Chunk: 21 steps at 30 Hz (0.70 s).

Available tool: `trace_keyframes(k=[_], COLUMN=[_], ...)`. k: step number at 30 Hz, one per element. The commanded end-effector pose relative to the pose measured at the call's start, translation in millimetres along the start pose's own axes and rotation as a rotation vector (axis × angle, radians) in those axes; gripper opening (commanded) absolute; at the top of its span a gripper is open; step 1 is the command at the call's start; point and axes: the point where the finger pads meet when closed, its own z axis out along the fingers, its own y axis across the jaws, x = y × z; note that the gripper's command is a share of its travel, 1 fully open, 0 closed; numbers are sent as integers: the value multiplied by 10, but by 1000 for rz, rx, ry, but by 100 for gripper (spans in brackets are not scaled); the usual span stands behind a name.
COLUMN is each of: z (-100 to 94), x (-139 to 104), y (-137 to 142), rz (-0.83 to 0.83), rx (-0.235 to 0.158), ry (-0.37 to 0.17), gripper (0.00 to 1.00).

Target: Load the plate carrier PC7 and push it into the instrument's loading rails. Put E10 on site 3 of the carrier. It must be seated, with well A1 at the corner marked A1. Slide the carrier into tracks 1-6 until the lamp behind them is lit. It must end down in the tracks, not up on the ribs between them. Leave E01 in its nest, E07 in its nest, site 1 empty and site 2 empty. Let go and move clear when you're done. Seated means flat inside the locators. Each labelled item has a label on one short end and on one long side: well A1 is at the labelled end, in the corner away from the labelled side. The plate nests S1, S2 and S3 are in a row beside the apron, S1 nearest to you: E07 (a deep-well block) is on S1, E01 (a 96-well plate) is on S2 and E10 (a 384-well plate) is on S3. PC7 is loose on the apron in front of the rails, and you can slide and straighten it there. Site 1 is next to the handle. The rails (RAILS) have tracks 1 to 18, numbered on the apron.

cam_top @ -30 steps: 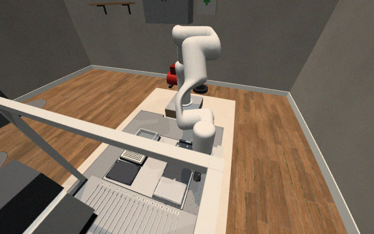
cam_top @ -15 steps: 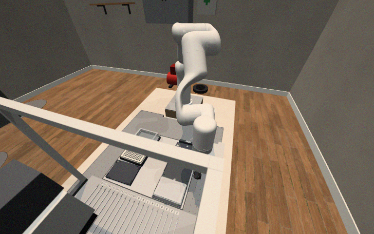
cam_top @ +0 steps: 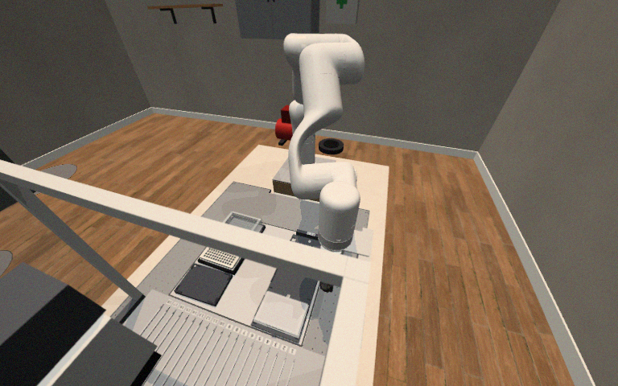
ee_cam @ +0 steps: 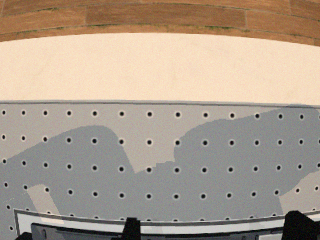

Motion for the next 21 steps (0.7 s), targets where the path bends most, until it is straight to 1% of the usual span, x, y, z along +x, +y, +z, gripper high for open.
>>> trace_keyframes(k=[1, 12, 21], z=[-55, -238, -238], x=[4, 5, 5], y=[9, 8, 8], rz=[0, 0, 0], rx=[-3, -3, -3], ry=[1, 1, 1], gripper=[100, 100, 100])
